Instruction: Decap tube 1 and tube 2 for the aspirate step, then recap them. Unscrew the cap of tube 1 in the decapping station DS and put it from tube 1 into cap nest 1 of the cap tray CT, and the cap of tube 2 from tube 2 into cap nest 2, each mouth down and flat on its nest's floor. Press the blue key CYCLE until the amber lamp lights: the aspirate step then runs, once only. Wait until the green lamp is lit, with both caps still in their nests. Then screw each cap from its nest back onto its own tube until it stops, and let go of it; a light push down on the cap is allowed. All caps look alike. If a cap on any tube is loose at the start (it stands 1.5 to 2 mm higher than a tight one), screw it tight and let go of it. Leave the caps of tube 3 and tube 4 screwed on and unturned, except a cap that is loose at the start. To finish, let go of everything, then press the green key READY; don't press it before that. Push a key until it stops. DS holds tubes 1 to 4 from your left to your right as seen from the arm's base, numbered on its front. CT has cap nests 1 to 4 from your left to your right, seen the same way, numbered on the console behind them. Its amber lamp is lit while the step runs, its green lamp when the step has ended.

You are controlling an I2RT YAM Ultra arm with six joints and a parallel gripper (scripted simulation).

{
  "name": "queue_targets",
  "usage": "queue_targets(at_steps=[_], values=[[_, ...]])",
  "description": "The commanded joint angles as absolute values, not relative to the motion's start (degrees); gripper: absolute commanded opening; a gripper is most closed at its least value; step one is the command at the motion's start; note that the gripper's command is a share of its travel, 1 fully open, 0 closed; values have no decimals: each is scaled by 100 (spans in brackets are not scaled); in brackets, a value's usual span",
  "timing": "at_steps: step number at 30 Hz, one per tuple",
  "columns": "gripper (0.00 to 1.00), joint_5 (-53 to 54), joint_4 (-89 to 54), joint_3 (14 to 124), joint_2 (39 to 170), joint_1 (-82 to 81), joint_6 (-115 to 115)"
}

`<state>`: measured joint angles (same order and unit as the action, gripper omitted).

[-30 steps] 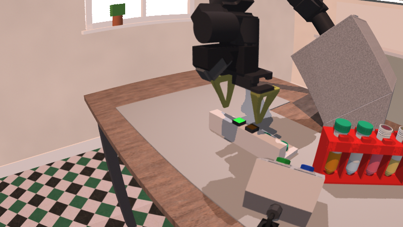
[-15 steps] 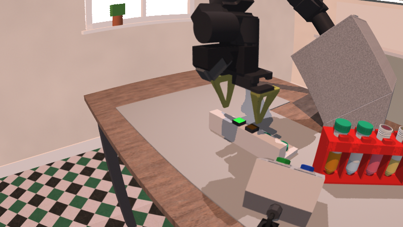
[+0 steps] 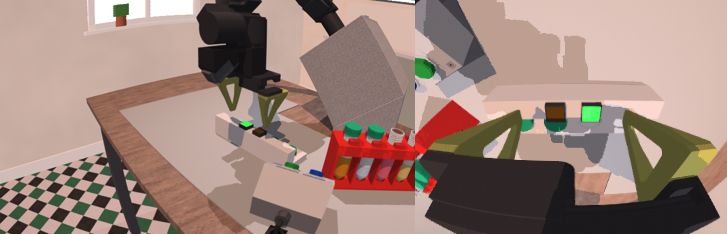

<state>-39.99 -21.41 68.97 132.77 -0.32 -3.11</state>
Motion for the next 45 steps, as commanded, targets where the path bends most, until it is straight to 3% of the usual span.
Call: queue_targets(at_steps=[1, 9, 10, 24, 45], values=[[100, -3996, -2132, 6905, 13244, -101, -314], [100, -3996, -2132, 6905, 13244, -101, -314], [47, -4004, -2187, 6817, 13195, -214, -167], [47, -3886, -3437, 6201, 12837, -2025, 2184], [47, -3891, -3416, 6185, 12826, -2004, 2158]])
